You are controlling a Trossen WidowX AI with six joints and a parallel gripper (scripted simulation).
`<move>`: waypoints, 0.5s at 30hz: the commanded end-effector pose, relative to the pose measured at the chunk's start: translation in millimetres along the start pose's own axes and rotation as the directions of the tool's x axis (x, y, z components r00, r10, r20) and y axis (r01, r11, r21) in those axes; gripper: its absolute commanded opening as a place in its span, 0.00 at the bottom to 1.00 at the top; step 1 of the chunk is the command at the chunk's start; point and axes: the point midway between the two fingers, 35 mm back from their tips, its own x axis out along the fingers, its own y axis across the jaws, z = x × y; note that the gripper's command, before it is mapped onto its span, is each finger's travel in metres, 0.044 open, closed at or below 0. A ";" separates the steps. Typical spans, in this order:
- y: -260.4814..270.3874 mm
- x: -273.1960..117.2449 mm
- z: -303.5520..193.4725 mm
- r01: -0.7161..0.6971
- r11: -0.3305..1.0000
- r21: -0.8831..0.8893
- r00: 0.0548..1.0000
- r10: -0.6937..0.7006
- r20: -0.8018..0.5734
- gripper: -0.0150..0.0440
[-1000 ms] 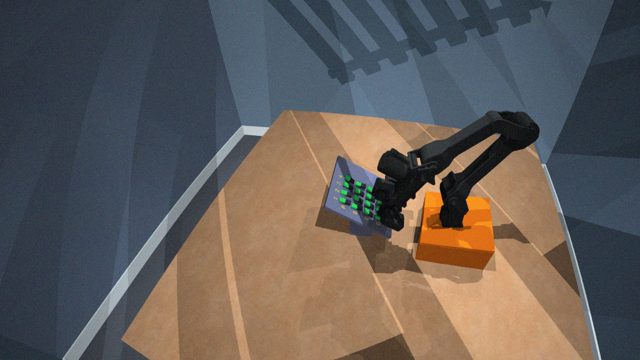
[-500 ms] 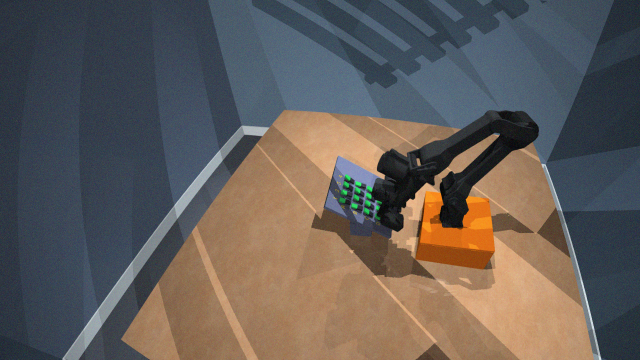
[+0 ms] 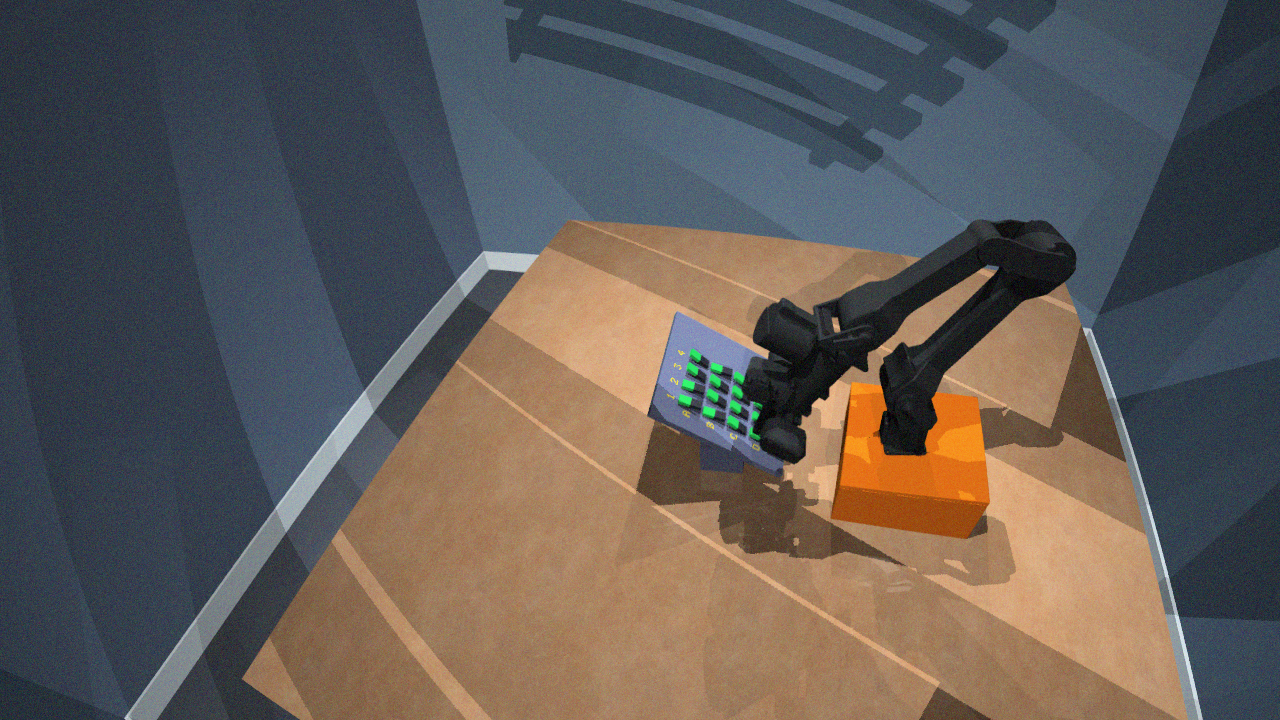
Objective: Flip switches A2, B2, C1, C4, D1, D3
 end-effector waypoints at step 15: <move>0.7 -9.2 1.6 -0.001 1.000 -0.001 1.000 0.001 0.003 0.25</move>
